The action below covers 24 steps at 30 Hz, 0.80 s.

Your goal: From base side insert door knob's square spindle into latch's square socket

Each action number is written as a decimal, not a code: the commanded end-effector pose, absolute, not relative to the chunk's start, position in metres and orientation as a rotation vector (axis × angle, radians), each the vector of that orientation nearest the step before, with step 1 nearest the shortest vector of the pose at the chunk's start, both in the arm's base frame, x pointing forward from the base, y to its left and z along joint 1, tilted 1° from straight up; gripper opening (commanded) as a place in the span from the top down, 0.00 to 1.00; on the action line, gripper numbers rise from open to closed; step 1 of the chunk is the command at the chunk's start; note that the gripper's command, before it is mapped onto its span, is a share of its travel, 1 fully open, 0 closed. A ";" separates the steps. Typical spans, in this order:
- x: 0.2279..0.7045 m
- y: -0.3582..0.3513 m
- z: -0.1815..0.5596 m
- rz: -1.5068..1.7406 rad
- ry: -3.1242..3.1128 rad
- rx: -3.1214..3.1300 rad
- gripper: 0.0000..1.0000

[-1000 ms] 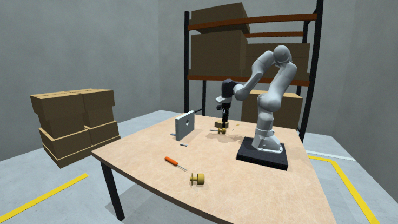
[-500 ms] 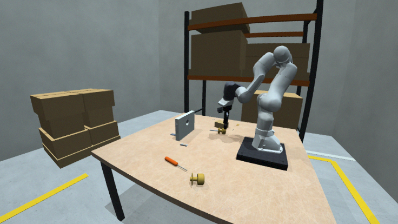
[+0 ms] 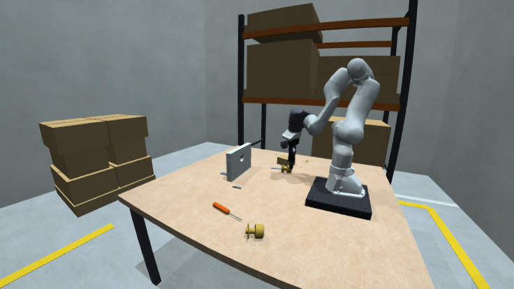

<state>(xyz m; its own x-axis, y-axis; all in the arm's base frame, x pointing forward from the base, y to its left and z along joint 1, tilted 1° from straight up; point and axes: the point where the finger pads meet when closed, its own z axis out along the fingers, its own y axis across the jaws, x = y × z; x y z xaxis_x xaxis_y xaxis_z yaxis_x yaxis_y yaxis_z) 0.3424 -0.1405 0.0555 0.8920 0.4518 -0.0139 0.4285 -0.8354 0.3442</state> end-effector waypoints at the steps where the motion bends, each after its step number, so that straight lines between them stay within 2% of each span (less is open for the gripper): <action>1: 0.348 -0.139 0.055 0.119 0.661 2.717 0.43; 24: 0.352 -0.146 0.033 0.119 0.661 2.717 0.43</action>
